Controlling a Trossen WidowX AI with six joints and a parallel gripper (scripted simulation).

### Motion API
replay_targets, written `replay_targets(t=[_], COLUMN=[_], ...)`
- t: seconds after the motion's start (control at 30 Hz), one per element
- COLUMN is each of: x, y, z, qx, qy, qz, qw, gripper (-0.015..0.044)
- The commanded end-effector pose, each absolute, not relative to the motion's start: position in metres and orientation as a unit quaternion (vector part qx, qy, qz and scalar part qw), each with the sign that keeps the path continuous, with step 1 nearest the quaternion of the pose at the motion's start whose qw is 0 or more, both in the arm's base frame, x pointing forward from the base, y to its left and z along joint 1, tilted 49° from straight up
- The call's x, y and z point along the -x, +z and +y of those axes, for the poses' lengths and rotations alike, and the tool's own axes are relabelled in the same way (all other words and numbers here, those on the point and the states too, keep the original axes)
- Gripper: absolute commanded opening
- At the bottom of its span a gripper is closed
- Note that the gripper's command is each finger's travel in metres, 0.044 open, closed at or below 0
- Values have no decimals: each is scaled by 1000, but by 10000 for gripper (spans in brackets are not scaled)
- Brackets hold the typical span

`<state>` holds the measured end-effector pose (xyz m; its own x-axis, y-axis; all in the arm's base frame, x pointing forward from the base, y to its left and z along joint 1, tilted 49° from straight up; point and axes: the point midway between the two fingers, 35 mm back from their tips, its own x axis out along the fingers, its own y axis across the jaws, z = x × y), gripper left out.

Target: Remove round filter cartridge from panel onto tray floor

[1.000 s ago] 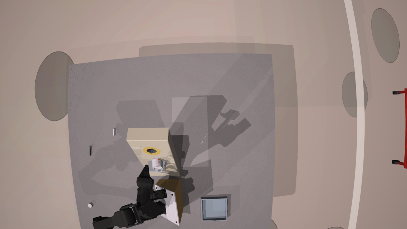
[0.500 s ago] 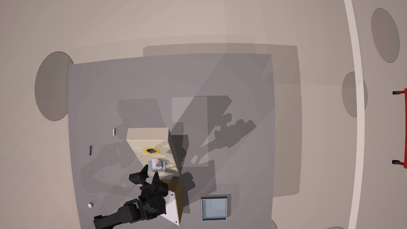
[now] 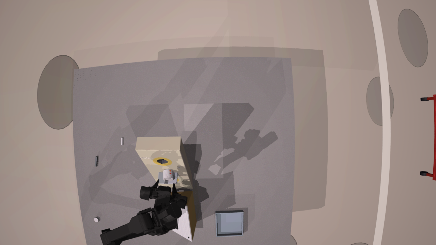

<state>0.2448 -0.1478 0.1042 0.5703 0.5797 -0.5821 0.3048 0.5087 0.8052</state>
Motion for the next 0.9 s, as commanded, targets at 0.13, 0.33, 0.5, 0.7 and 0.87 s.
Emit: replay_targets(t=[0.13, 0.33, 0.5, 0.7, 0.87], x=[-230, -233, -238, -243, -246], y=[86, 82, 77, 71, 67], z=[-124, -120, -116, -109, -104], qx=[-354, -353, -353, -353, -353], qy=[196, 195, 195, 195, 195], qz=[473, 473, 473, 473, 473], qw=[783, 783, 783, 783, 783], gripper=[305, 305, 305, 305, 305])
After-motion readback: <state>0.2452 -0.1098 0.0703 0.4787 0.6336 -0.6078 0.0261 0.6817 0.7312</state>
